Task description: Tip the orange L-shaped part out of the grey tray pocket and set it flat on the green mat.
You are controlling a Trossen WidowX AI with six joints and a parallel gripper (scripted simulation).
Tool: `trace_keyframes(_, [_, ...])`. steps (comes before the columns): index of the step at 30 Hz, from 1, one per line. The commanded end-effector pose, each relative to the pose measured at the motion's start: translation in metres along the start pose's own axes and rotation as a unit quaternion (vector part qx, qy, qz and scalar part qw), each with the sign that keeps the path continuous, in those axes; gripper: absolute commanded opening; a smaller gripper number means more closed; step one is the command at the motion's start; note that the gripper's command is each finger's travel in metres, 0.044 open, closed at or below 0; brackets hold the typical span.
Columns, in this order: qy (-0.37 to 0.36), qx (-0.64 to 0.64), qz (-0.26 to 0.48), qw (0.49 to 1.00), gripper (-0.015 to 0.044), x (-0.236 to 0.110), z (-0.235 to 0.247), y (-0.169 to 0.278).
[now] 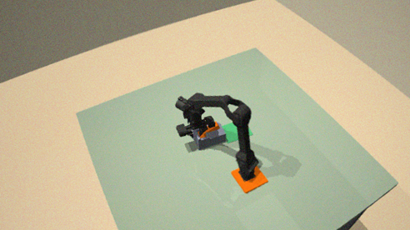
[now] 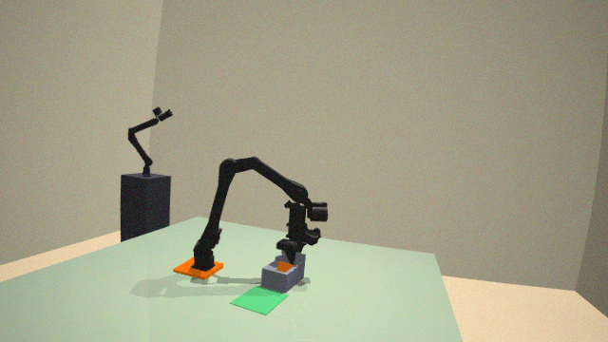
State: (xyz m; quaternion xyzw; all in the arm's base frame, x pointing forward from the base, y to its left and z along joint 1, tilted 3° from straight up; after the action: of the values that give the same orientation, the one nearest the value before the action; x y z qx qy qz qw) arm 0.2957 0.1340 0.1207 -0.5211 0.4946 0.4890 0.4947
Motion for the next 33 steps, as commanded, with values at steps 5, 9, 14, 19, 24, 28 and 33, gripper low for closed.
trace_keyframes(5, [0.006, -0.001, 0.007, 1.000, 0.0180, 0.0149, -0.0016, 0.0017])
trace_keyframes(9, [0.006, -0.001, 0.007, 1.000, 0.0180, 0.0149, -0.0016, 0.0017])
trace_keyframes(14, [0.006, -0.001, 0.007, 1.000, 0.0180, 0.0149, -0.0016, 0.0017])
trace_keyframes(19, [0.006, -0.001, 0.007, 1.000, 0.0180, 0.0149, -0.0016, 0.0017])
trace_keyframes(24, [0.006, -0.001, 0.007, 1.000, 0.0180, 0.0149, -0.0016, 0.0017])
trace_keyframes(28, [0.000, 0.000, 0.003, 1.000, 0.0180, 0.0131, 0.0004, 0.0007])
trace_keyframes(33, [0.000, 0.000, 0.003, 1.000, 0.0180, 0.0128, 0.0007, 0.0007])
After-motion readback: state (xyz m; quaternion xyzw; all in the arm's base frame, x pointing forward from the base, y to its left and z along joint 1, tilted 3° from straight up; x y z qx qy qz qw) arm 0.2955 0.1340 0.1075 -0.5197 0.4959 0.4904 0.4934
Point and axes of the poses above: the point midway between the two fingers, 35 mm back from their tips, its own x axis out along the fingers, its own z axis across the jaws, y = z × x, the point moved 5 cm from there along -x, back along the fingers, and after that the axes turned 6 degrees about -x, right-handed, at the moved point
